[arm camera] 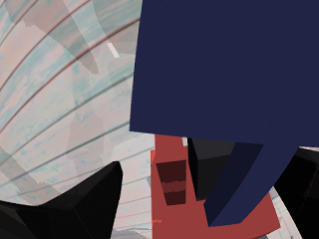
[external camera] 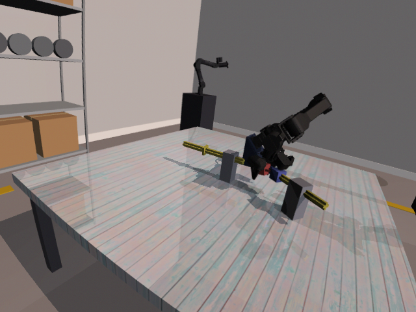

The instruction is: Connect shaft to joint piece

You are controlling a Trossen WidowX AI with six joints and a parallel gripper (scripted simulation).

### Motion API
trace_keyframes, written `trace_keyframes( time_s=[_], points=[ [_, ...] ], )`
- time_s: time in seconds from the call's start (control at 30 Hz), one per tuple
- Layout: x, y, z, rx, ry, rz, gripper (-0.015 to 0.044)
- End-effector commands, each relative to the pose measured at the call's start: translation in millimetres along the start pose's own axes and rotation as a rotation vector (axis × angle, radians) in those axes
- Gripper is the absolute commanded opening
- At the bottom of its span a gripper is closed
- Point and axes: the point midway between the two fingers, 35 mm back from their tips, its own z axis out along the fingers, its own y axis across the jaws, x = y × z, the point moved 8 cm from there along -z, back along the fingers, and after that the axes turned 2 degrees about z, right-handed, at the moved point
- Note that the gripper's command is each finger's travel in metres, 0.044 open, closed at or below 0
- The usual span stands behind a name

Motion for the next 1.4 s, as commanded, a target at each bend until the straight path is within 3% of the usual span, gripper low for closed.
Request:
trace_keyframes(
  time_s=[0.0,0.57,0.93,1.37],
  points=[
    [0,0,0,0.0,0.0,0.0,0.044],
    [47,-1,-17,-0.009,-0.455,0.016,0.044],
    [47,-3,-21,-0.005,-0.448,0.038,0.044],
    [50,-8,-86,-0.005,-0.373,0.474,0.044]
  ],
)
